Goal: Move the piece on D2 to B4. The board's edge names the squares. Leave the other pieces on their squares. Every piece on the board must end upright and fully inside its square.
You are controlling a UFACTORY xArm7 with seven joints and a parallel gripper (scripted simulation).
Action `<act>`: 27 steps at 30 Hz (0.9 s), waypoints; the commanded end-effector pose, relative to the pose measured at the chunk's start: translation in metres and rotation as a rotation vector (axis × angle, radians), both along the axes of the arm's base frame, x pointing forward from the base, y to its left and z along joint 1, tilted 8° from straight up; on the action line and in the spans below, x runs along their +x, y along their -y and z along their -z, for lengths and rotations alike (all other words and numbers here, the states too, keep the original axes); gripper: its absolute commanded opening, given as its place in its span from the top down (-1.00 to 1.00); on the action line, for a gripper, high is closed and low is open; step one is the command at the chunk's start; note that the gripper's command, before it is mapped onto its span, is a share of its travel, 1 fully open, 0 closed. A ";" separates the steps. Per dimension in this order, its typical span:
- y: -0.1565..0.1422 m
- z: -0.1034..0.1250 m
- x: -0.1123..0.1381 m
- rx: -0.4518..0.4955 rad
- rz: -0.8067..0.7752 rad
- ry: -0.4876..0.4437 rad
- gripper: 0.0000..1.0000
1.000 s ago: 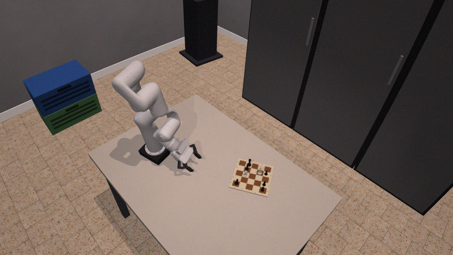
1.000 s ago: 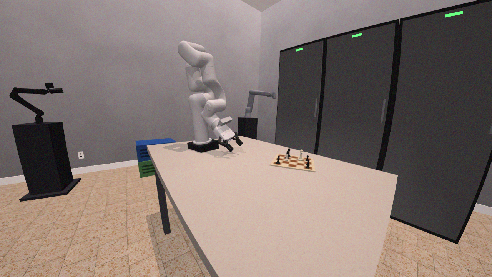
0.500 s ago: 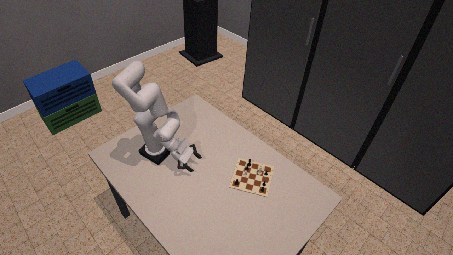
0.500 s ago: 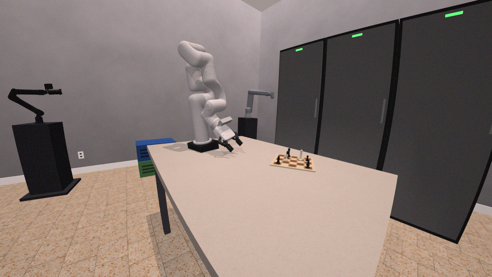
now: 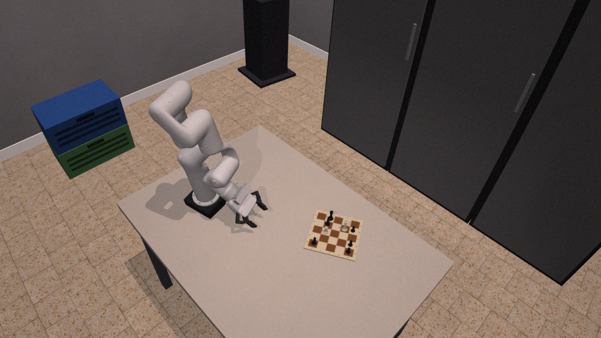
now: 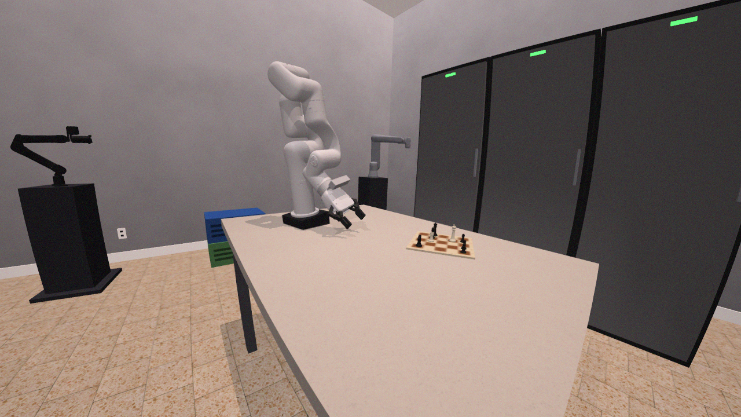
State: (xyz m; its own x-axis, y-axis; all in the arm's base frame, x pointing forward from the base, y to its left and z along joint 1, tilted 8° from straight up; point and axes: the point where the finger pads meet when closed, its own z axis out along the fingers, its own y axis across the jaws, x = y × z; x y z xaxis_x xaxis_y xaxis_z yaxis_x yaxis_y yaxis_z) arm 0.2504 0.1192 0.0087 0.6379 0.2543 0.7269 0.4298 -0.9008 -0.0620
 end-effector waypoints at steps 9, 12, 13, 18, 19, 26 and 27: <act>0.000 0.000 0.001 0.001 0.000 0.002 -1.00; 0.000 0.000 0.001 0.001 0.000 0.002 -1.00; 0.000 0.000 0.001 0.001 0.000 0.002 -1.00; 0.000 0.000 0.001 0.001 0.000 0.002 -1.00; 0.000 -0.001 0.001 0.001 0.000 0.002 -1.00; -0.002 -0.010 0.000 0.001 0.000 0.002 -1.00; -0.002 -0.014 0.000 0.001 0.000 0.002 -1.00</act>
State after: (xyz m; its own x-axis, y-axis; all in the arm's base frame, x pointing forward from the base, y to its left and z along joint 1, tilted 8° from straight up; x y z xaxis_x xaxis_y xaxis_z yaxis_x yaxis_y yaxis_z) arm 0.2501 0.1196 0.0117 0.6381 0.2543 0.7267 0.4298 -0.9008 -0.0621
